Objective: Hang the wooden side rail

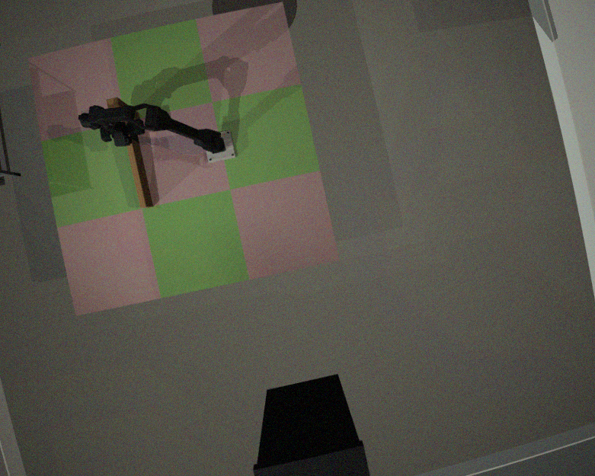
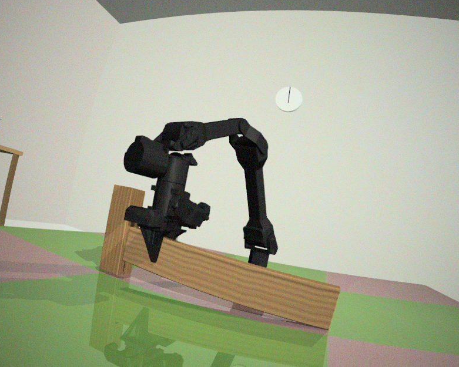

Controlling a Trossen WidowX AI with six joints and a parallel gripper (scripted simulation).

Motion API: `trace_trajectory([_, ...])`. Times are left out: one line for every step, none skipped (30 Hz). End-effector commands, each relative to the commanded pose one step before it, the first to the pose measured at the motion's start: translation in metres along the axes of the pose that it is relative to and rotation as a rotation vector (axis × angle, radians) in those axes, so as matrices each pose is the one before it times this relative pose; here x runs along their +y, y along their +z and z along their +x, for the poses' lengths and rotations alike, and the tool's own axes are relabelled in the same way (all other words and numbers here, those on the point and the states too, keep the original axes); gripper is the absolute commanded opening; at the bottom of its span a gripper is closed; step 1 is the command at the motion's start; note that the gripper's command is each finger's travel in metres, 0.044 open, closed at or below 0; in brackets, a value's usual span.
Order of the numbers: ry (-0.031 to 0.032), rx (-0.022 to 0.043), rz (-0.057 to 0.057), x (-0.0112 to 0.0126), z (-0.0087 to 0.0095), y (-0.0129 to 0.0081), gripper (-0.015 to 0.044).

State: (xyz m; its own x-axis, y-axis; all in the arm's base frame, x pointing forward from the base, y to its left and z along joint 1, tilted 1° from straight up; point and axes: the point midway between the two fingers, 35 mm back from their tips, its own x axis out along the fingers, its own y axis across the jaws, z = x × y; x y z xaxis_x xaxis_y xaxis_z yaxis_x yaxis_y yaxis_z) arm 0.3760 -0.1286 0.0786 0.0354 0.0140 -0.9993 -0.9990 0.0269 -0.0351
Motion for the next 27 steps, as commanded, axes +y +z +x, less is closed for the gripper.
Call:
trace_trajectory([-0.00406, 0.00516, 0.0042, -0.00071, 0.00018, -0.00094, 0.0000])
trace_trajectory([0.00000, 0.00000, 0.0000, 0.00000, 0.00017, 0.00000, 0.0000])
trace_trajectory([0.00000, 0.00000, 0.0000, 0.00000, 0.00017, 0.00000, 0.0000])
trace_trajectory([0.00000, 0.00000, 0.0000, 0.00000, 0.00017, 0.00000, 0.0000])
trace_trajectory([0.00000, 0.00000, 0.0000, 0.00000, 0.00017, 0.00000, 0.0000])
trace_trajectory([0.00000, 0.00000, 0.0000, 0.00000, 0.00017, 0.00000, 0.0000])
trace_trajectory([0.00000, 0.00000, 0.0000, 0.00000, 0.00017, 0.00000, 0.0000])
trace_trajectory([0.00000, 0.00000, 0.0000, 0.00000, 0.00017, 0.00000, 0.0000])
trace_trajectory([0.00000, 0.00000, 0.0000, 0.00000, 0.00017, 0.00000, 0.0000])
trace_trajectory([0.00000, 0.00000, 0.0000, 0.00000, 0.00017, 0.00000, 0.0000])
trace_trajectory([0.00000, 0.00000, 0.0000, 0.00000, 0.00017, 0.00000, 0.0000])
trace_trajectory([0.00000, 0.00000, 0.0000, 0.00000, 0.00017, 0.00000, 0.0000])
trace_trajectory([0.00000, 0.00000, 0.0000, 0.00000, 0.00017, 0.00000, 0.0000])
trace_trajectory([0.00000, 0.00000, 0.0000, 0.00000, 0.00017, 0.00000, 0.0000])
trace_trajectory([0.00000, 0.00000, 0.0000, 0.00000, 0.00017, 0.00000, 0.0000])
trace_trajectory([0.00000, 0.00000, 0.0000, 0.00000, 0.00017, 0.00000, 0.0000])
trace_trajectory([0.00000, 0.00000, 0.0000, 0.00000, 0.00017, 0.00000, 0.0000])
trace_trajectory([0.00000, 0.00000, 0.0000, 0.00000, 0.00017, 0.00000, 0.0000])
trace_trajectory([0.00000, 0.00000, 0.0000, 0.00000, 0.00017, 0.00000, 0.0000])
trace_trajectory([0.00000, 0.00000, 0.0000, 0.00000, 0.00017, 0.00000, 0.0000])
trace_trajectory([0.00000, 0.00000, 0.0000, 0.00000, 0.00017, 0.00000, 0.0000])
trace_trajectory([0.00000, 0.00000, 0.0000, 0.00000, 0.00017, 0.00000, 0.0000])
trace_trajectory([0.00000, 0.00000, 0.0000, 0.00000, 0.00017, 0.00000, 0.0000])
trace_trajectory([0.00000, 0.00000, 0.0000, 0.00000, 0.00017, 0.00000, 0.0000])
trace_trajectory([0.00000, 0.00000, 0.0000, 0.00000, 0.00017, 0.00000, 0.0000])
trace_trajectory([0.00000, 0.00000, 0.0000, 0.00000, 0.00017, 0.00000, 0.0000])
trace_trajectory([0.00000, 0.00000, 0.0000, 0.00000, 0.00017, 0.00000, 0.0000])
